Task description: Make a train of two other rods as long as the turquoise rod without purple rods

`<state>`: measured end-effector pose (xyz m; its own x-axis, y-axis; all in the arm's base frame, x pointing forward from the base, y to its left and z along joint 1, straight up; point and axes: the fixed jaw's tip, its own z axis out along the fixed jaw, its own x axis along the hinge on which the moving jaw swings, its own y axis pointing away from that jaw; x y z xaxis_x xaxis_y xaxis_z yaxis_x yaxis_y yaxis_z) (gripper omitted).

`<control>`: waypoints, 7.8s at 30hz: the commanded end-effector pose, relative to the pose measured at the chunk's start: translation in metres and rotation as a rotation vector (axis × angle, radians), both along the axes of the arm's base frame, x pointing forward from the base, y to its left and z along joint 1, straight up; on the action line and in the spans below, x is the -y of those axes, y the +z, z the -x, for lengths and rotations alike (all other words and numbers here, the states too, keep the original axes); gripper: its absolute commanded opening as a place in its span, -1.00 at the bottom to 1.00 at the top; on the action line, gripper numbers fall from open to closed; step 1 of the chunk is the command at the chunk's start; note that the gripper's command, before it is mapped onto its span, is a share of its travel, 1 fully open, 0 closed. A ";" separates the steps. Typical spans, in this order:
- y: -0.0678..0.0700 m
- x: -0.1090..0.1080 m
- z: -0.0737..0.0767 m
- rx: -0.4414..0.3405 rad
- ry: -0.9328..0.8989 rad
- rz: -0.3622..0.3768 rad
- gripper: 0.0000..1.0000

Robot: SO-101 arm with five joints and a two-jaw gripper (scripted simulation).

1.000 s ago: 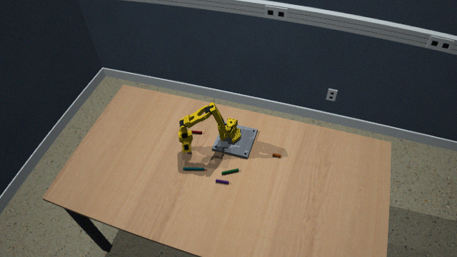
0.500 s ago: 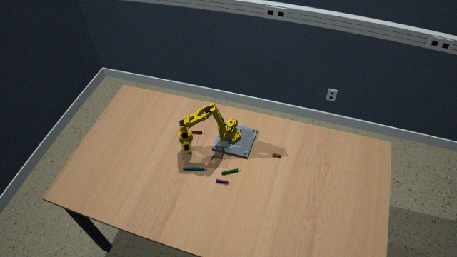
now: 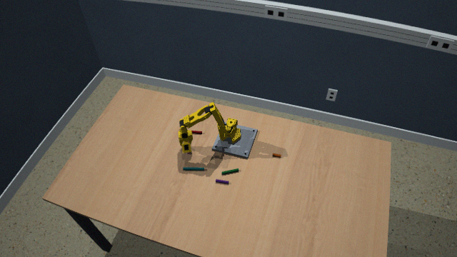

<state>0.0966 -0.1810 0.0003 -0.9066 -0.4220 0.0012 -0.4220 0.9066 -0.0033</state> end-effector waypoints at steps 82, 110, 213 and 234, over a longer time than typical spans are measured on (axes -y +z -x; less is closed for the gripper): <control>0.033 -0.005 0.004 0.001 0.004 -0.002 -0.65; 0.053 -0.006 0.004 0.001 0.004 -0.002 -0.65; 0.124 -0.180 -0.049 0.332 -0.423 -0.055 -0.65; 0.124 -0.180 -0.049 0.332 -0.423 -0.055 -0.65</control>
<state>0.1490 -0.0023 0.1276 -0.9388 -0.0168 -0.3442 -0.0075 0.9996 -0.0283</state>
